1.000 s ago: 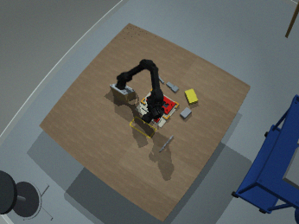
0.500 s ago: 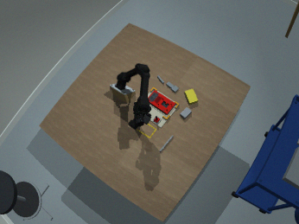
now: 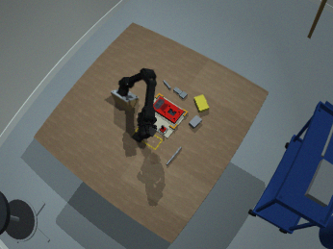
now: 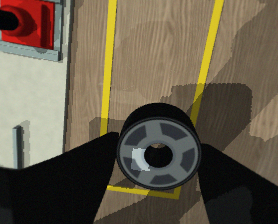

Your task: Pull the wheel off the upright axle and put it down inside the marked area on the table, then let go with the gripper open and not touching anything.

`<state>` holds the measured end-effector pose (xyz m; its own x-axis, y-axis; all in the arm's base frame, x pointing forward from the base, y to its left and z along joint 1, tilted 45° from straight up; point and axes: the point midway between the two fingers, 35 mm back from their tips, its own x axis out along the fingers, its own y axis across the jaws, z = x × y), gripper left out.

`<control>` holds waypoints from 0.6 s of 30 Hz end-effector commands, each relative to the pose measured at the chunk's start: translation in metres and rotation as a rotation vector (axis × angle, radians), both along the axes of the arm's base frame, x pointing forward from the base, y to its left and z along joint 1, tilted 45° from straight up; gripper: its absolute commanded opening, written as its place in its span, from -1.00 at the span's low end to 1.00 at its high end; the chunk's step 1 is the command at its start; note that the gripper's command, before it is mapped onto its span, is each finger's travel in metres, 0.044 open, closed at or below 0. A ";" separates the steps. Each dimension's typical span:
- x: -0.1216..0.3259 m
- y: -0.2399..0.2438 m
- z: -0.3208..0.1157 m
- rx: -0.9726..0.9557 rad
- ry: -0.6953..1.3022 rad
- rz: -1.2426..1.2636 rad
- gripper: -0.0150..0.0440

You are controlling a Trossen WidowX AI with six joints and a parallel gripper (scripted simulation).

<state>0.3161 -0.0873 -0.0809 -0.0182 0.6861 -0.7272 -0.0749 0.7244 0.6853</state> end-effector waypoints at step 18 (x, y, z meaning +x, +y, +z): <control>-0.006 0.052 -0.049 0.012 0.013 0.010 -0.05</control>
<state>0.3102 -0.0352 -0.1301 -0.0328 0.6945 -0.7187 -0.0711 0.7157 0.6948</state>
